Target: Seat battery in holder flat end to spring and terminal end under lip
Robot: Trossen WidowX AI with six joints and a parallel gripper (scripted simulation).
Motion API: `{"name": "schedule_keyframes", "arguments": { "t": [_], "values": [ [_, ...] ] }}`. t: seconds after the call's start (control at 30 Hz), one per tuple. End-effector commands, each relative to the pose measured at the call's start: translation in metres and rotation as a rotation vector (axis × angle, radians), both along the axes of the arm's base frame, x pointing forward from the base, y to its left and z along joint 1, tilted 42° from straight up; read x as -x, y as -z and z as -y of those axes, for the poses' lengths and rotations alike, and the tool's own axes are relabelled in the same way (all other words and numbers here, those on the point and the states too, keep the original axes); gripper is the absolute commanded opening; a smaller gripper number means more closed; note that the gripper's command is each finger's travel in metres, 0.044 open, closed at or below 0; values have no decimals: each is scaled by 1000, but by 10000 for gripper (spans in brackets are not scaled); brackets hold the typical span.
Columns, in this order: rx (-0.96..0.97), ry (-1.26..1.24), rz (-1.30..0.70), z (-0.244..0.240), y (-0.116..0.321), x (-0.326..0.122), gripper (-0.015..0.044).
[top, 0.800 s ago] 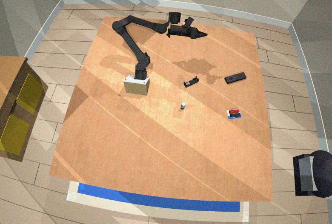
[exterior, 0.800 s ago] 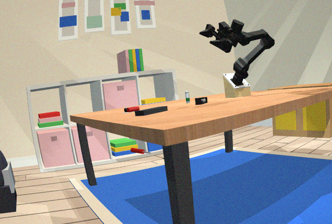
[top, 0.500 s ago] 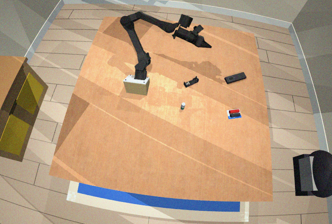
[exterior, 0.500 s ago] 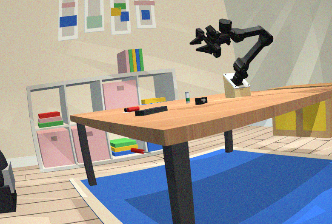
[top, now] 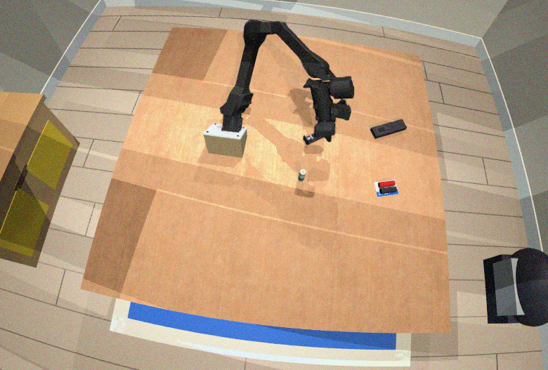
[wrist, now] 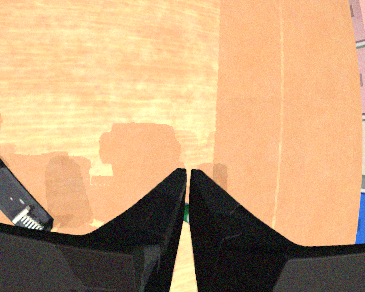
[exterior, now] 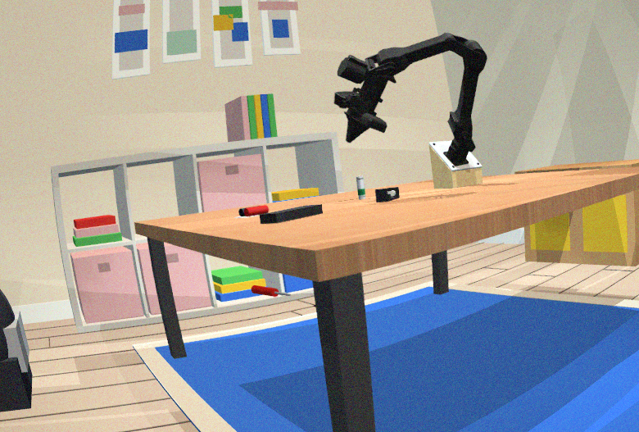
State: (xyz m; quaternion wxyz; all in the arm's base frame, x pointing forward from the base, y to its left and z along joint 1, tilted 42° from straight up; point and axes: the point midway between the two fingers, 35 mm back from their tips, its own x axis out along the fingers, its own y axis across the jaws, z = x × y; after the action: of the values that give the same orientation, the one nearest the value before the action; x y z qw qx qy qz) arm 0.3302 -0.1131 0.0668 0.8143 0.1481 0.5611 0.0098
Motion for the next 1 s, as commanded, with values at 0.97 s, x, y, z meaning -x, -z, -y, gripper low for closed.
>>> {"name": "schedule_keyframes", "arguments": {
  "t": [0.97],
  "values": [
    [-569,82,-391,-35,123,41,0]
  ]
}}
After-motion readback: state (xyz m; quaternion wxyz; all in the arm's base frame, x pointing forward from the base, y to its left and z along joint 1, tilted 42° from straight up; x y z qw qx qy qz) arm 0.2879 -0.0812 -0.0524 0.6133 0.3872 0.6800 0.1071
